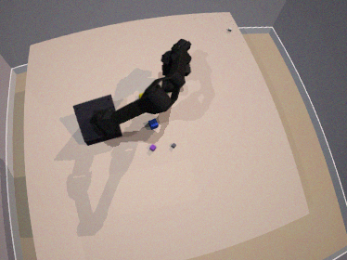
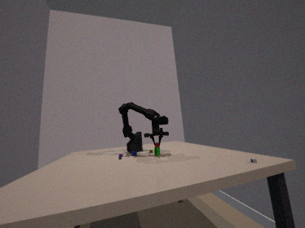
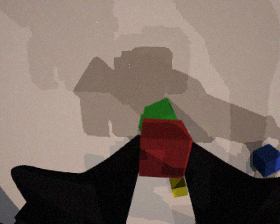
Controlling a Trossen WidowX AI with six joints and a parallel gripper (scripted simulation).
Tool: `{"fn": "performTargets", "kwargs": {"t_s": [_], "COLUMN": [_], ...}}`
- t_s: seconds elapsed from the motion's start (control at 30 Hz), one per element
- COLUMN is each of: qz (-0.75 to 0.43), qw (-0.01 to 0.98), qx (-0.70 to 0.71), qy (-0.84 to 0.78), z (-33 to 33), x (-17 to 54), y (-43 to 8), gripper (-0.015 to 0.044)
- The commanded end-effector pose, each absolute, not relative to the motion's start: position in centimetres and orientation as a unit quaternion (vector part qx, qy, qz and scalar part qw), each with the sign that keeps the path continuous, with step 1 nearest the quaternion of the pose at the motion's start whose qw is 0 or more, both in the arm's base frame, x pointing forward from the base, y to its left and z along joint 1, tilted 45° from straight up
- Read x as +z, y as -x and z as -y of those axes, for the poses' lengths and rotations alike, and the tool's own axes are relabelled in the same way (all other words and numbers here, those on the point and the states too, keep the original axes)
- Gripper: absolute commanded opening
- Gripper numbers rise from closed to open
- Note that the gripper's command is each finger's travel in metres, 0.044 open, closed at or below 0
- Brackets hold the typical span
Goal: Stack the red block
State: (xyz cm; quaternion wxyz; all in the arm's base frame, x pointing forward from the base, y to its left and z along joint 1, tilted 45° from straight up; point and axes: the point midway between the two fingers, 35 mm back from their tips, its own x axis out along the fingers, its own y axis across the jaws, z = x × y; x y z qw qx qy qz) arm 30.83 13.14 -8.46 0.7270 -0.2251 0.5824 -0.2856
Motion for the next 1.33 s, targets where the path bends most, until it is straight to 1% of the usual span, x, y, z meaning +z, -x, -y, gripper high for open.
{"fn": "performTargets", "kwargs": {"t_s": [0.0, 0.03, 0.6, 1.3], "qz": [-0.582, -0.582, -0.583, -0.583], "qw": [0.727, 0.727, 0.726, 0.726], "qx": [-0.285, -0.285, -0.285, -0.285], "qy": [0.228, 0.228, 0.227, 0.227], "z": [-13.28, -13.46, -13.15, -13.15], "x": [-8.25, -8.06, -8.39, -8.39], "y": [-30.83, -30.79, -30.79, -30.79], "gripper": [0.0, 0.0, 0.044, 0.044]}}
